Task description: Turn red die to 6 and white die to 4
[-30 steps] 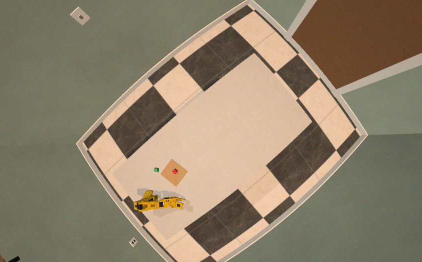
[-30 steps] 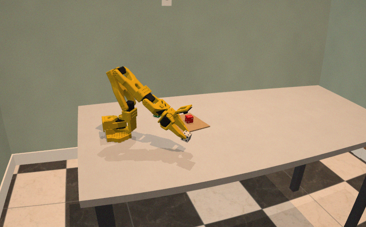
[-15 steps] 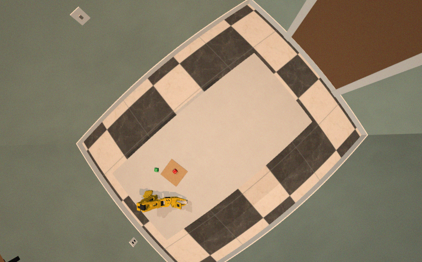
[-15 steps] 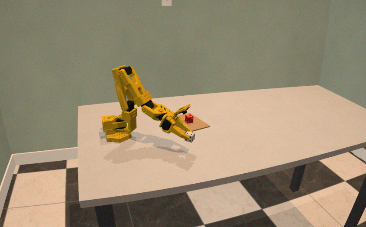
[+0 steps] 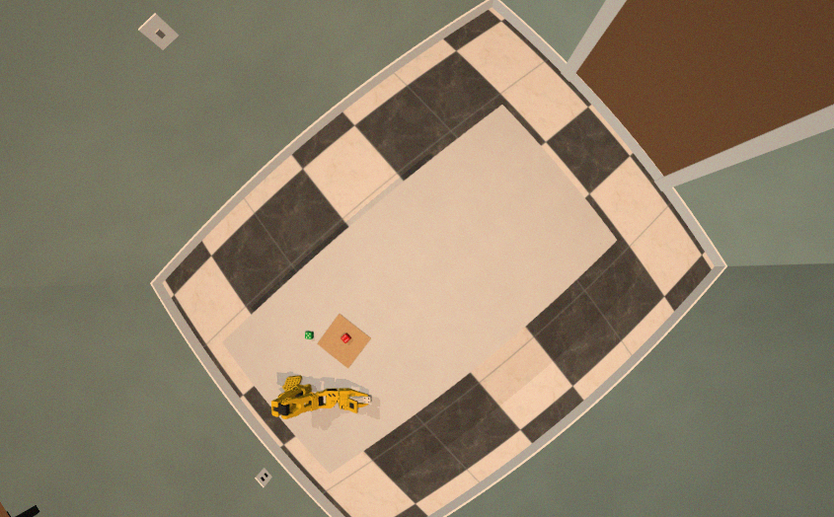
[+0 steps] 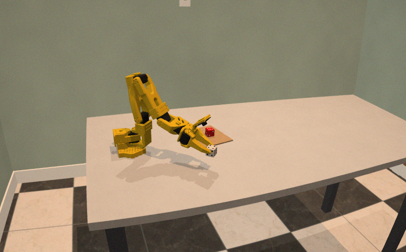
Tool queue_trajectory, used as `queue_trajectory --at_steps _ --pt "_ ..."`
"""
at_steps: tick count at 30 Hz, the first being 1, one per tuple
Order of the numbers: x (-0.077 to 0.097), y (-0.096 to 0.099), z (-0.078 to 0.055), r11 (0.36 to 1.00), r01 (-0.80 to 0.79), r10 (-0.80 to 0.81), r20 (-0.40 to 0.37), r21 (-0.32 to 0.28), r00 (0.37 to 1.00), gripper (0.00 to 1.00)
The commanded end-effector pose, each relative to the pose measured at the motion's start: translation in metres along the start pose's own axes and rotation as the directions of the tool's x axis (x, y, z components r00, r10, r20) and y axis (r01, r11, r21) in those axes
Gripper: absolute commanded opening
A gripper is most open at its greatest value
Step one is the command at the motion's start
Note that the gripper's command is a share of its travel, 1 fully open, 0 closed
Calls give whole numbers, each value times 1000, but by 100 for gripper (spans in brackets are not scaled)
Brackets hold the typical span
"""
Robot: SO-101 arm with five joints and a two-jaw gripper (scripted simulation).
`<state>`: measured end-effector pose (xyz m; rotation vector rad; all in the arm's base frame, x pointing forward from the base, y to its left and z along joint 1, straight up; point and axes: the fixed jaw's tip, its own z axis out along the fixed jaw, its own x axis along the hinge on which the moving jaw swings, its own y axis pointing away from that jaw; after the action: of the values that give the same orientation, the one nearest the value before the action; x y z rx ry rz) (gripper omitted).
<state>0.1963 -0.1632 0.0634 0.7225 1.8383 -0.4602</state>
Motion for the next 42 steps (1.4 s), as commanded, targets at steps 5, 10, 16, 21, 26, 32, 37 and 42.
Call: queue_trajectory --at_steps 5,10,16,21,26,32,37,42 --pt "-4 -1 0 1000 6 -6 23 5 1000 0" --pt "-4 -1 0 1000 6 -6 23 5 1000 0" --pt "1 -5 -2 1000 21 -21 11 17 1000 0" --pt "1 -5 -2 1000 21 -21 11 17 1000 0" --pt "1 -5 -2 1000 21 -21 11 17 1000 0" --pt "2 -5 -2 1000 21 -21 11 17 1000 0" --pt "5 -5 0 1000 21 -21 11 17 1000 0" --pt "6 -5 0 1000 21 -21 11 17 1000 0"
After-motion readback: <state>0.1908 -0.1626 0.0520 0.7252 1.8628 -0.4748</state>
